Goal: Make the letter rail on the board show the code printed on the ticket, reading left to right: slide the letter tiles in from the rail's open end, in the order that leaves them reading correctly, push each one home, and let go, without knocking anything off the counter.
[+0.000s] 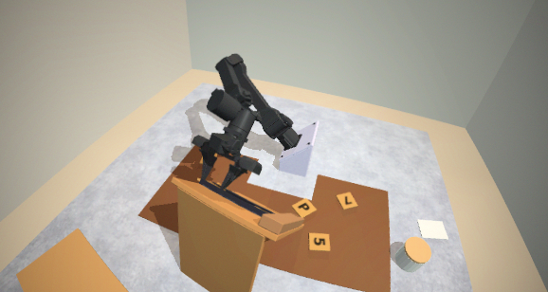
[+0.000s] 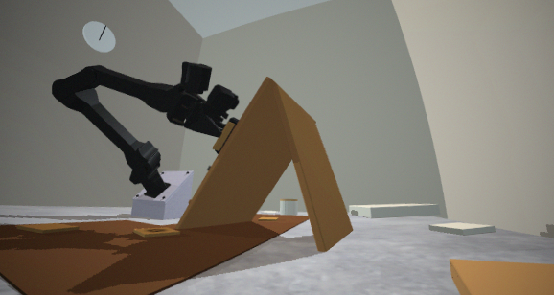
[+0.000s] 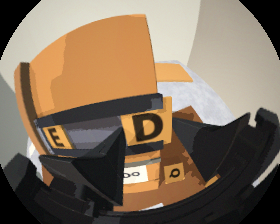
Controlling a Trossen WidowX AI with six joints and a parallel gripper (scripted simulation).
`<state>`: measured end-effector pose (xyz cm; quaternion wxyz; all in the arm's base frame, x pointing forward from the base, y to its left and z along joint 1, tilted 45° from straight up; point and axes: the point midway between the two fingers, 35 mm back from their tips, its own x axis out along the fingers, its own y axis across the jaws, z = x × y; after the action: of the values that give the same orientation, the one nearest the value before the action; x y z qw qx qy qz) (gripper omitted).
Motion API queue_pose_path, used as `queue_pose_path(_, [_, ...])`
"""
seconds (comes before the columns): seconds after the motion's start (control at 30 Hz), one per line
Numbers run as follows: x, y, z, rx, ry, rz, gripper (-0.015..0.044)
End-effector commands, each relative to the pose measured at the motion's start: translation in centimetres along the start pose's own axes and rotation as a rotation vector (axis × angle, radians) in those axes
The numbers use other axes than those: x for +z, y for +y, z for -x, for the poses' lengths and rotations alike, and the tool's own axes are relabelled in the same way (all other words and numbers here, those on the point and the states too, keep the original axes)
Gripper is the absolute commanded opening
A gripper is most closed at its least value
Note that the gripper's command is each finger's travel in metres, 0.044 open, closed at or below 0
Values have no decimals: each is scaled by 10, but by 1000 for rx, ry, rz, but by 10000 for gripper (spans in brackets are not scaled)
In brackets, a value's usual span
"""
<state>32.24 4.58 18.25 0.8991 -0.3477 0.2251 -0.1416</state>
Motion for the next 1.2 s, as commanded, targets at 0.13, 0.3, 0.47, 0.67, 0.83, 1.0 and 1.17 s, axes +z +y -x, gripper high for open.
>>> queue_pose_path(0.13, [0,2,0,-2,-1,-4,0])
queue_pose_path(0.3, [0,4,0,-2,-1,-4,0])
queue_pose_path(0.47, [0,8,0,-2,-1,-5,0])
queue_pose_path(0.67, [0,12,0,-2,-1,-5,0])
queue_pose_path(0.83, [0,15,0,-2,-1,-5,0])
queue_pose_path(1.0, [0,18,0,-2,-1,-5,0])
queue_pose_path(1.17, [0,21,0,-1,-1,-5,0])
